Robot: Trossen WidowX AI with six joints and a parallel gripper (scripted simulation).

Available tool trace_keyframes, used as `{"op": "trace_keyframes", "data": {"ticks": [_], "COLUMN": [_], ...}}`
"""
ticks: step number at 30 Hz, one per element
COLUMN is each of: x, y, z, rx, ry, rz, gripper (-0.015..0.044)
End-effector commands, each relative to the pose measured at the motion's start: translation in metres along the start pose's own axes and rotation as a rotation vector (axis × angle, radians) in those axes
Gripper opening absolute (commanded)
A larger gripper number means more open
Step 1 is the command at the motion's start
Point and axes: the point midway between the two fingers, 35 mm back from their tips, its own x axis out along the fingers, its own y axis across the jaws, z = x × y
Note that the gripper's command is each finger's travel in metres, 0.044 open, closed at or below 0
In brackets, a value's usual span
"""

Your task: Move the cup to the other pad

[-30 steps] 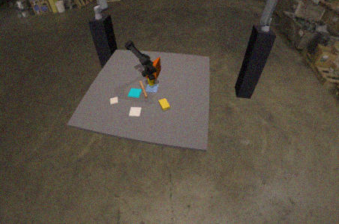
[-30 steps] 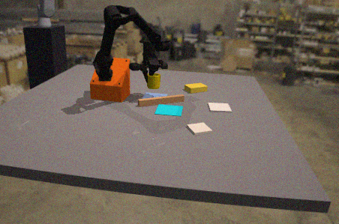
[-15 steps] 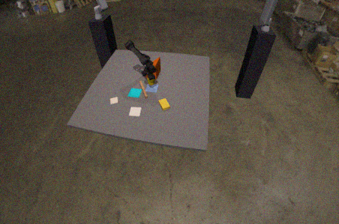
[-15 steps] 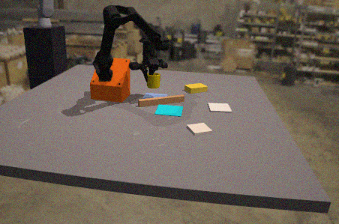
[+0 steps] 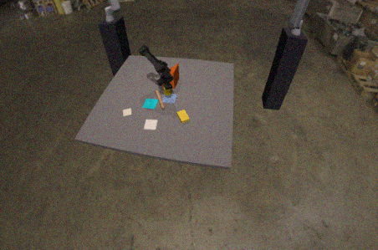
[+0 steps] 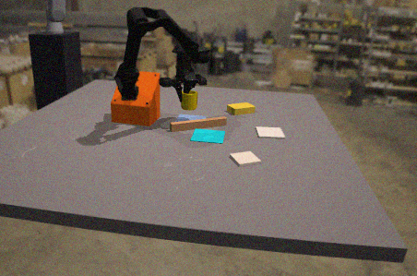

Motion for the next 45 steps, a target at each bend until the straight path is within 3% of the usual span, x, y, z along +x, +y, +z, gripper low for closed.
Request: {"op": "trace_keyframes", "data": {"ticks": [1,45], "x": [-0.002,-0.001], "y": [0.001,0.005], "z": [0.011,0.116], "rx": [0.006,0.012], "ry": [-0.001,-0.004], "rz": [0.011,0.014], "gripper": [0.0000,0.0000]}}
